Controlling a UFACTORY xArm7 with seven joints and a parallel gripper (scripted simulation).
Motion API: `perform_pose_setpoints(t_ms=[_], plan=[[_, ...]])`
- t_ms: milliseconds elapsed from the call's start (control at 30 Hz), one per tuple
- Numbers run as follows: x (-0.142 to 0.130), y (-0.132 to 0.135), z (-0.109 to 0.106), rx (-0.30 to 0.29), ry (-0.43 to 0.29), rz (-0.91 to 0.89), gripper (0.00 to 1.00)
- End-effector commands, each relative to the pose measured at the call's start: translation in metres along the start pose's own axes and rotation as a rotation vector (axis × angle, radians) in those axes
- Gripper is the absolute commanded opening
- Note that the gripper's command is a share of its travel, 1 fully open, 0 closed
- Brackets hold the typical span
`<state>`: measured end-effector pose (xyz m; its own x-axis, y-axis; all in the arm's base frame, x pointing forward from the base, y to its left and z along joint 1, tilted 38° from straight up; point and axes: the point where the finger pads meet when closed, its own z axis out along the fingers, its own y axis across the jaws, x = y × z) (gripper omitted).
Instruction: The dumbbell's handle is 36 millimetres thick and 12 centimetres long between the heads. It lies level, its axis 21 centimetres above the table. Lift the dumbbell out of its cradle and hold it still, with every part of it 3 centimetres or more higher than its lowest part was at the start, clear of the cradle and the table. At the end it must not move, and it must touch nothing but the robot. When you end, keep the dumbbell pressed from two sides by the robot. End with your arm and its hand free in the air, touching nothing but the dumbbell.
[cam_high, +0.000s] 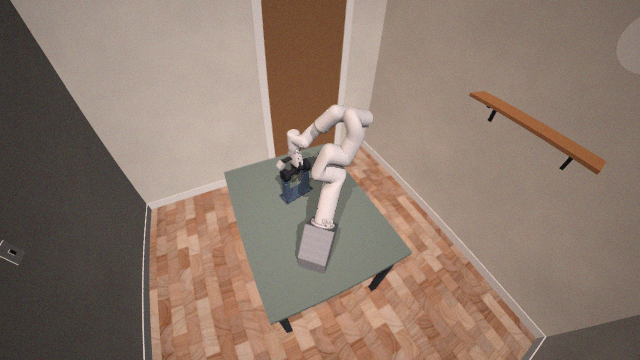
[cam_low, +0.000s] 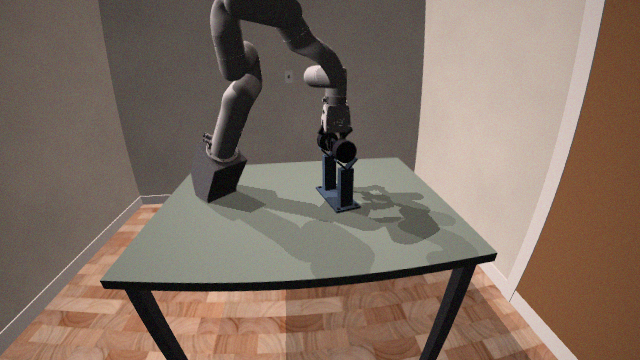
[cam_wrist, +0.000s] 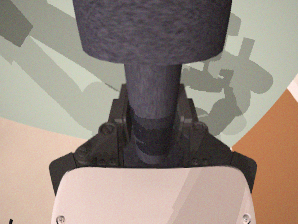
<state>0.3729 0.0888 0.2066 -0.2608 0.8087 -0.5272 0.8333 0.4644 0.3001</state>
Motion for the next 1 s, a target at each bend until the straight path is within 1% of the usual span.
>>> perform_pose_setpoints(t_ms=[0,500,567,967], plan=[[-0.001,0.007,-0.010,-0.017,0.000,0.002,0.00],[0.000,0.006,-0.047,-0.017,0.001,0.002,0.00],[0.000,0.006,-0.047,-0.017,0.001,0.002,0.00],[0.001,0.005,-0.076,-0.017,0.004,0.001,0.00]])
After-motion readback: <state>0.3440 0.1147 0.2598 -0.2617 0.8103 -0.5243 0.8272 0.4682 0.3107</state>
